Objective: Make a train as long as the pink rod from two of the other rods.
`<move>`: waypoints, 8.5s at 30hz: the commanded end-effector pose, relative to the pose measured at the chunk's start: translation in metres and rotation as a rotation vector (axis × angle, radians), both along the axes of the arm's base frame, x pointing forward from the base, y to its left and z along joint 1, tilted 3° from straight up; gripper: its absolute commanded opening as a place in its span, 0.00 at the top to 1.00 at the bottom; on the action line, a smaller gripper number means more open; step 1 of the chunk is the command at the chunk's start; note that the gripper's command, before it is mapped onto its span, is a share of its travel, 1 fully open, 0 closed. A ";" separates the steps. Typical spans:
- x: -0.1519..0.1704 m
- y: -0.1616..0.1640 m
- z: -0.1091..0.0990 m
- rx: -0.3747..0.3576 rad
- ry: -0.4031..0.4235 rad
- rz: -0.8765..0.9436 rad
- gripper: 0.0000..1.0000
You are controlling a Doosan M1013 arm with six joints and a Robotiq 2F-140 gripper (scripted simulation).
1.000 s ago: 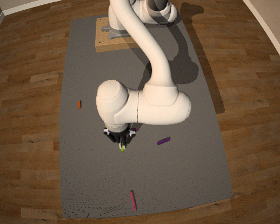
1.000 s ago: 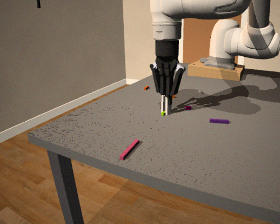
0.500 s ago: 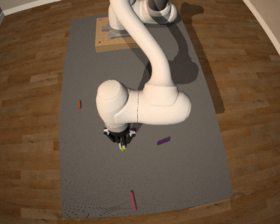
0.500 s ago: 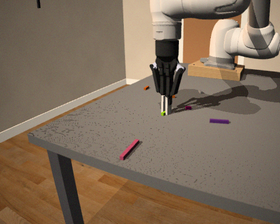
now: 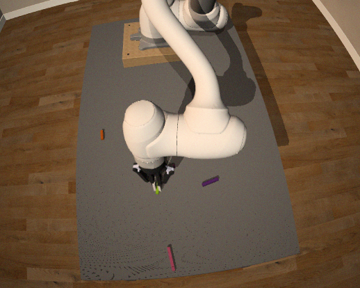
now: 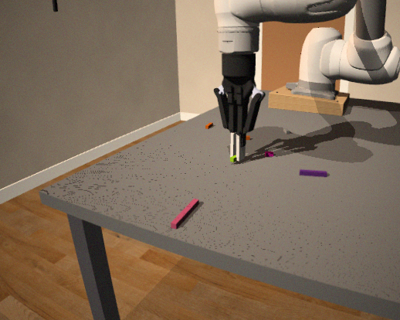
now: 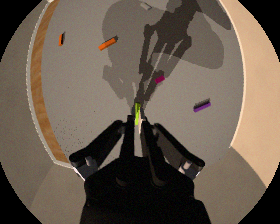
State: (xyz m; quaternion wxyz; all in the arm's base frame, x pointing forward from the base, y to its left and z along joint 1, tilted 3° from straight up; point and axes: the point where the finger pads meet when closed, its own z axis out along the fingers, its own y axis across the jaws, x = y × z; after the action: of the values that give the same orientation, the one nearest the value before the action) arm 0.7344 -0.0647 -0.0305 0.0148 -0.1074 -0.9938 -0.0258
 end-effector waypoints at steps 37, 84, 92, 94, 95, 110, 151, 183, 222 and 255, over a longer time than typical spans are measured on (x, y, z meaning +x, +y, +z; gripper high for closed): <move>-0.052 -0.046 0.092 -0.009 0.020 -0.366 0.88; -0.151 -0.097 0.053 -0.023 0.053 -0.980 0.88; -0.152 -0.096 0.027 -0.023 0.053 -0.980 0.88; -0.152 -0.096 0.019 -0.023 0.053 -0.980 0.88; -0.152 -0.096 0.016 -0.023 0.053 -0.980 0.88; -0.152 -0.095 0.002 -0.023 0.053 -0.980 0.88; -0.152 -0.095 -0.001 -0.023 0.053 -0.980 0.88; -0.152 -0.094 -0.010 -0.023 0.053 -0.980 0.88; -0.152 -0.094 -0.010 -0.023 0.053 -0.980 0.77; -0.150 -0.099 0.078 -0.023 0.053 -0.980 0.77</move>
State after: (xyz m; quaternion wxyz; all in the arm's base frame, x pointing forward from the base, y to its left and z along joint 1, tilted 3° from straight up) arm 0.5839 -0.1636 0.0408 0.0252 -0.5631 -0.8259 -0.0158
